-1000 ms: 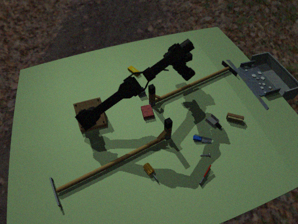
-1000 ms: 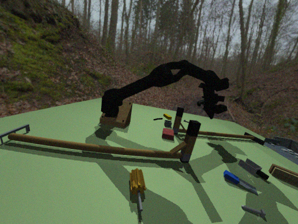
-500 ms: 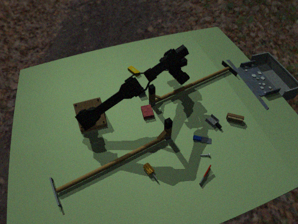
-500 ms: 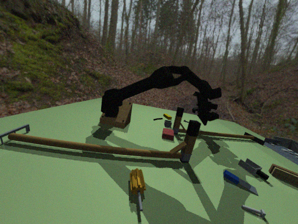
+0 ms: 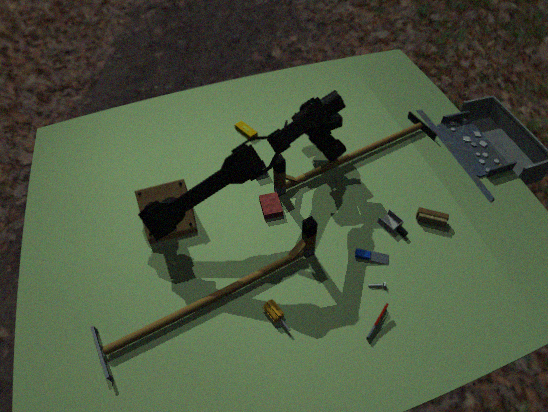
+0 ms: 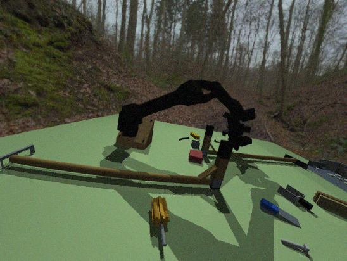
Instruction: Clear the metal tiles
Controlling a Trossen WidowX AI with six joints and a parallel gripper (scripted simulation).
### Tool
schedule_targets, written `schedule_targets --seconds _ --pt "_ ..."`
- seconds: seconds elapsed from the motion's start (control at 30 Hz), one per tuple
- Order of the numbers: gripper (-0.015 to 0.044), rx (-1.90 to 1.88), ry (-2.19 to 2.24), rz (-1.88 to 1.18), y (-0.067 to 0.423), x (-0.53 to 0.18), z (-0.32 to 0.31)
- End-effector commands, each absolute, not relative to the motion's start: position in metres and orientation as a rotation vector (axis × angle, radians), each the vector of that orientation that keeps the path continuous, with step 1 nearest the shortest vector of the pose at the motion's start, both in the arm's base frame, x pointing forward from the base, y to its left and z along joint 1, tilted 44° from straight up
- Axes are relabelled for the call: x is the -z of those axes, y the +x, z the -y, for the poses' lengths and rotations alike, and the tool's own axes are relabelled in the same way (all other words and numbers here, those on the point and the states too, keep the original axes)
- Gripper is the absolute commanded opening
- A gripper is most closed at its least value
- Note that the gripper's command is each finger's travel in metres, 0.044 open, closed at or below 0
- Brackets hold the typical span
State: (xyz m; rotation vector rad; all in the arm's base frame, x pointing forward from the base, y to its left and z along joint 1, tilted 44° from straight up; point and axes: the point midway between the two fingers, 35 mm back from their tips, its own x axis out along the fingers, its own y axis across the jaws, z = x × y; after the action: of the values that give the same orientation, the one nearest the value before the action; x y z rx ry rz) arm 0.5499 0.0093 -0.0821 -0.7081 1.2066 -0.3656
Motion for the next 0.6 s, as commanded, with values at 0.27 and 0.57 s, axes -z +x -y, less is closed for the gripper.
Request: schedule_targets --seconds 0.27,0.57 --pt "0.0000 0.366 -0.711 -1.209 0.550 0.086 0.002" --pt "0.0000 0.366 -0.711 -1.209 0.551 0.080 0.008"
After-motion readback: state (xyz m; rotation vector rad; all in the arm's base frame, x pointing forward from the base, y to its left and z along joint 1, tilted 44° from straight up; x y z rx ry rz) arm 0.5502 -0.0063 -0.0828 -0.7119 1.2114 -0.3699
